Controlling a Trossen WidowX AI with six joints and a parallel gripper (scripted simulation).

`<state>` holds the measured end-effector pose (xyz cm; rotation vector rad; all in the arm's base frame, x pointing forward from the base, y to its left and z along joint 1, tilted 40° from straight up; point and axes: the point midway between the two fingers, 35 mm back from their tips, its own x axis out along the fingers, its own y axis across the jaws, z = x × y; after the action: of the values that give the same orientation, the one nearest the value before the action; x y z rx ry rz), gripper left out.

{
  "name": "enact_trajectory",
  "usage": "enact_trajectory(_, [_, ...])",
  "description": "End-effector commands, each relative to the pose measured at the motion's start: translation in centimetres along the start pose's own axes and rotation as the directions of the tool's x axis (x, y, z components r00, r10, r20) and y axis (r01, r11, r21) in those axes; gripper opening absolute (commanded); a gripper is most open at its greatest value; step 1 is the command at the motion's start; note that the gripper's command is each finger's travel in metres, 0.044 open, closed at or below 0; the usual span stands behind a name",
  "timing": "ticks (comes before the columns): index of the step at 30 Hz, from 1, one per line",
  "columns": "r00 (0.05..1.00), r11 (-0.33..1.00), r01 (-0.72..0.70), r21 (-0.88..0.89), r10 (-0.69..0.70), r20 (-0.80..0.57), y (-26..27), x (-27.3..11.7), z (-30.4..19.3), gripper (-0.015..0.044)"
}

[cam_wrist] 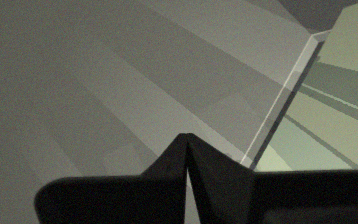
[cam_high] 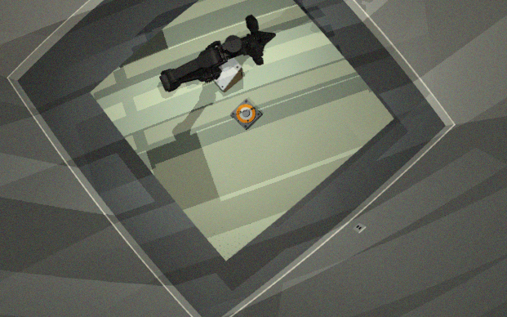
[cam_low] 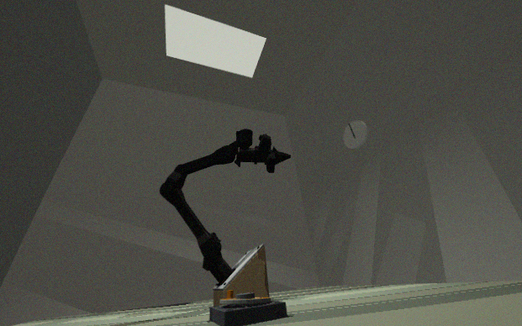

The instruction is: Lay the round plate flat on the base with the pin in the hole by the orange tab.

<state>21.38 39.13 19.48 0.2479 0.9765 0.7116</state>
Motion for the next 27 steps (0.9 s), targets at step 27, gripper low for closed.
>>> enact_trajectory(27, [0.082, 0.219, 0.956, -0.196, -0.839, -0.539, -38.0, -16.5, -11.3, 0.0000])
